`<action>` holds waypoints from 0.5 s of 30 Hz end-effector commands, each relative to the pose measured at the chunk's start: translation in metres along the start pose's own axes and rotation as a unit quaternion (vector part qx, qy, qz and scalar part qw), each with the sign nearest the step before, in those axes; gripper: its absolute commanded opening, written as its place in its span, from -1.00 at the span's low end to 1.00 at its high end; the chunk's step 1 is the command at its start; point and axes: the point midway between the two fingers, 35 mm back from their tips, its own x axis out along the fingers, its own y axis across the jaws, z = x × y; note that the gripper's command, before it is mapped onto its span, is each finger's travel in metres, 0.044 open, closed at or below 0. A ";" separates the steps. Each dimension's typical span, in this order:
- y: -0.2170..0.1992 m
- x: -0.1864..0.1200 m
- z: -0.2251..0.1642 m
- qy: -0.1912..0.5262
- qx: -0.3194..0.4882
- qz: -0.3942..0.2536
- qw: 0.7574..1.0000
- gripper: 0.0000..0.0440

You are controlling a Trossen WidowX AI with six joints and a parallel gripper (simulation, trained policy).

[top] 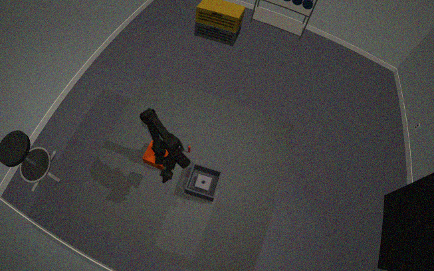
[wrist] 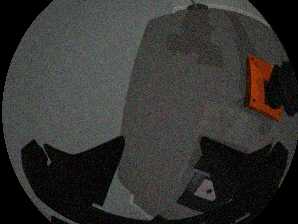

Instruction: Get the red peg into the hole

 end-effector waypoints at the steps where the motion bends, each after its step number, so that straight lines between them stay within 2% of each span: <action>1: -0.001 -0.001 -0.004 0.007 -0.015 -0.002 1.000 0.91; 3: -0.004 -0.005 -0.013 0.019 -0.047 -0.005 0.999 1.00; 9: -0.019 -0.016 -0.038 0.049 -0.147 -0.007 0.988 1.00; 15: -0.036 -0.029 -0.060 0.076 -0.246 -0.006 0.966 1.00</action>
